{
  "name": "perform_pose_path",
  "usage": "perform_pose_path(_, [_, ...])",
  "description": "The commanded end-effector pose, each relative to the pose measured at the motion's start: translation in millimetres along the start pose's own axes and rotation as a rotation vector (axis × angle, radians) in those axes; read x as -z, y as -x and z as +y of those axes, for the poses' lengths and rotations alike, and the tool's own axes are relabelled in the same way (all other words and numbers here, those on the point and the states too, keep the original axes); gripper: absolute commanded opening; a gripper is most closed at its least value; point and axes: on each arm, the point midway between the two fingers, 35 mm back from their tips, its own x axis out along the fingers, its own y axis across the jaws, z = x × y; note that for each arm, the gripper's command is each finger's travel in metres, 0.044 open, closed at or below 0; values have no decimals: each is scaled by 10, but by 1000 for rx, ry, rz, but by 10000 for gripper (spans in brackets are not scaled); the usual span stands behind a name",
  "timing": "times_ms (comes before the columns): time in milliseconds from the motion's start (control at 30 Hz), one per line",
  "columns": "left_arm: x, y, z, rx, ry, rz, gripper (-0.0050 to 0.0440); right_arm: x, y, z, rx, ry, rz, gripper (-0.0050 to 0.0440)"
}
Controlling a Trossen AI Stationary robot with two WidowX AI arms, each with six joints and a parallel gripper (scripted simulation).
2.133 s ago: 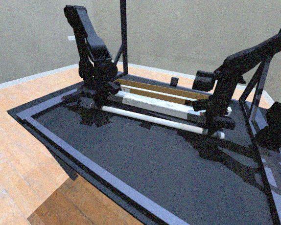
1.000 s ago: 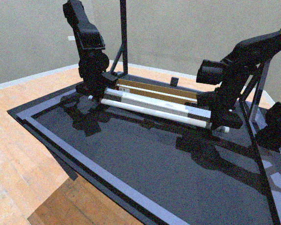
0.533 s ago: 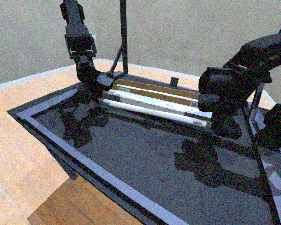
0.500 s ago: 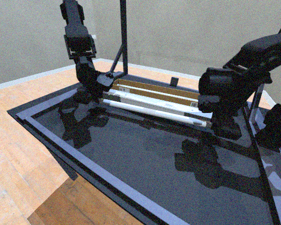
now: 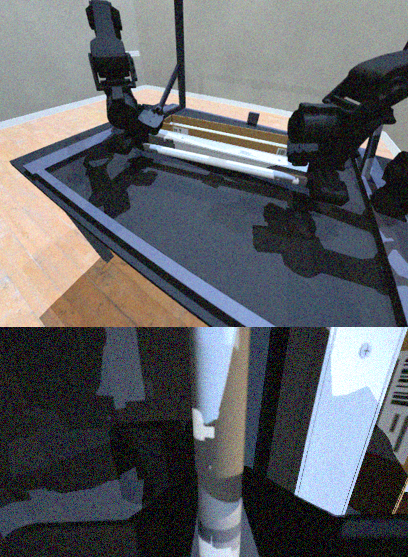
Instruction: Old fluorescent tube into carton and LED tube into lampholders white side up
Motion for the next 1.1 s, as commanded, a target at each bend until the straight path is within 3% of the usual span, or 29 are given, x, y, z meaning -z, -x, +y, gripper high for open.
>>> perform_pose_path(0, [-50,53,8,-2,-5,-18,77,-25,74,-33,6,3,-17,75])
perform_pose_path(367, [-52,-9,27,-2,-5,-18,77,-26,11,-52,6,3,-17,75])
perform_pose_path(700, [-60,-319,124,-2,-5,-18,77,-28,-298,-144,6,3,-17,75])
perform_pose_path(1067, [-60,-320,124,-2,-5,-18,77,-28,-306,-146,6,3,-17,75])
